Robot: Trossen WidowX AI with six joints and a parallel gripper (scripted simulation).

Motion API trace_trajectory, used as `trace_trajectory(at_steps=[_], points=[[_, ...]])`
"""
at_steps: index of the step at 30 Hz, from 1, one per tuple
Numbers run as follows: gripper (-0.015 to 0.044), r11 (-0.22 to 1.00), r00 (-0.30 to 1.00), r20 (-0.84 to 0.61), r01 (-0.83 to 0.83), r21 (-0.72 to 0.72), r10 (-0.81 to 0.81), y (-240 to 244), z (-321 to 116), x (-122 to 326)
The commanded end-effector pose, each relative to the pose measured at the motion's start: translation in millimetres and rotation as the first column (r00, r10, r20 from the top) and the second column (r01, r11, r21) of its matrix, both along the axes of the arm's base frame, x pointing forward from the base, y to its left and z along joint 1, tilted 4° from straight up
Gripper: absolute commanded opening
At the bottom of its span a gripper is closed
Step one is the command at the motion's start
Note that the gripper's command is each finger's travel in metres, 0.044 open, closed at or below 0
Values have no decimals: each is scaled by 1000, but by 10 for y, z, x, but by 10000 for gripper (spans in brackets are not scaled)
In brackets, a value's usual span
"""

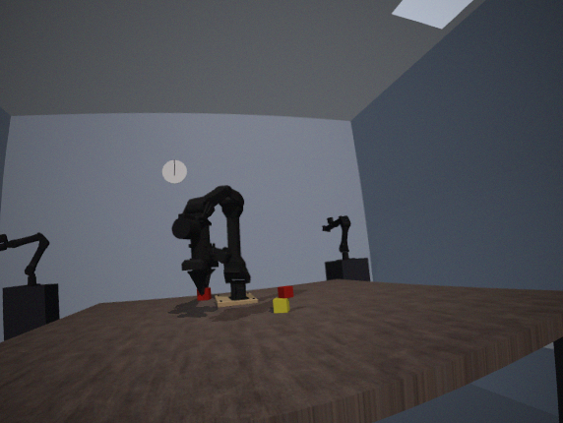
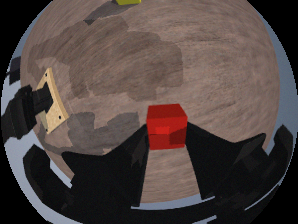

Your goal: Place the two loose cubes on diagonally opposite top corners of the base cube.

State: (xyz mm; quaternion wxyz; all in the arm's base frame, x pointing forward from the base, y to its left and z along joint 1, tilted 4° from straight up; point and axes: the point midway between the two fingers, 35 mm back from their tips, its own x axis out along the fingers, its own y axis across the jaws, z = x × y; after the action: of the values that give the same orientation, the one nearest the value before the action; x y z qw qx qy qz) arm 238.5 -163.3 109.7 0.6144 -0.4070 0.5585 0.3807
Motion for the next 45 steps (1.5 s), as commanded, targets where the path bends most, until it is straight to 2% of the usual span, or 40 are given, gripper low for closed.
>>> trace_trajectory(at_steps=[1,16,30,45], points=[[105,1000,1000,5,-4,0,4,5,137,-15],[105,1000,1000,4,14,2,-14,43,500,-82],[105,926,927,-9,375,35,-375,284,507,88],[105,704,707,-35,707,62,-707,567,514,244]])
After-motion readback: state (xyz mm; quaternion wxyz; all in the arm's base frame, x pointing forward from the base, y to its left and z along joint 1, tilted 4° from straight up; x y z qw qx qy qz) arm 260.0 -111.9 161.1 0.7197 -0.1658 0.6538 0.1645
